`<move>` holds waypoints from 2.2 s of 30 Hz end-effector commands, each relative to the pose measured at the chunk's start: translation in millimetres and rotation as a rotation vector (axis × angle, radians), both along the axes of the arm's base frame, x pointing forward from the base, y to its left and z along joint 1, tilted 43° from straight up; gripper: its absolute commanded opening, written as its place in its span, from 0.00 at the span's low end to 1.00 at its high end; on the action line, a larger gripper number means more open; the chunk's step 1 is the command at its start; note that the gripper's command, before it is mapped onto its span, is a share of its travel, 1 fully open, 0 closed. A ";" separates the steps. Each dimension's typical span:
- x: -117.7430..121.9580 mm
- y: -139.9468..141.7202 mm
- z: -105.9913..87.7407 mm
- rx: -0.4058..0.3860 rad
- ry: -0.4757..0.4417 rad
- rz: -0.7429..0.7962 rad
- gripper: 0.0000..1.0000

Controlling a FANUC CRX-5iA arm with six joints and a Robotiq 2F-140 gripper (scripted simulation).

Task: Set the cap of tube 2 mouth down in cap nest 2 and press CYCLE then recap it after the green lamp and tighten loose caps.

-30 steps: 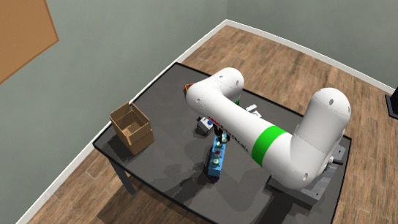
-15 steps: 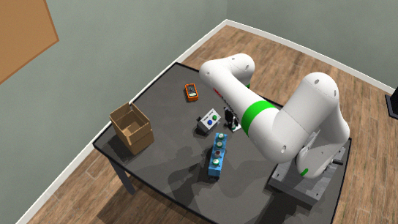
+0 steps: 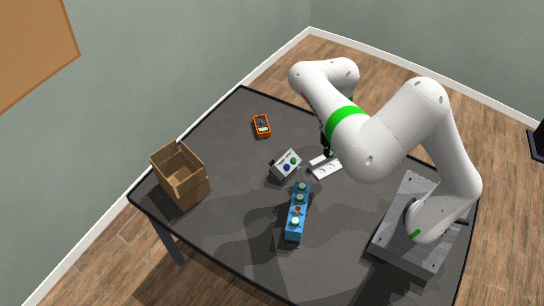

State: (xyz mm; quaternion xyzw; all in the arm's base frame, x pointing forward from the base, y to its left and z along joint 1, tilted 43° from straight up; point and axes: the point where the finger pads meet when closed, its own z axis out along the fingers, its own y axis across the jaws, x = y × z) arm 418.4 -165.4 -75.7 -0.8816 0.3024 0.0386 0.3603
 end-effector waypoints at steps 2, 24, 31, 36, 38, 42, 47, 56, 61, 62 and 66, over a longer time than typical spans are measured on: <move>-3.0 -28.9 -25.3 0.000 -0.001 0.000 0.30; 3.4 -6.6 -78.7 0.000 -0.001 0.000 0.30; 7.2 9.9 -97.1 0.000 -0.001 0.000 0.30; 10.8 26.3 -115.6 0.000 -0.001 0.000 0.30; 12.3 32.8 -123.0 0.000 -0.001 0.000 0.30; 14.3 41.3 -132.6 0.000 -0.001 0.000 0.30; 14.3 41.3 -132.6 0.000 -0.001 0.000 0.30; 14.5 43.0 -134.5 0.000 -0.001 0.000 0.30; 14.7 44.7 -136.4 0.000 -0.001 0.000 0.30; 14.8 45.0 -136.7 0.000 -0.001 0.000 0.30; 14.9 45.6 -137.5 0.000 -0.001 0.000 0.30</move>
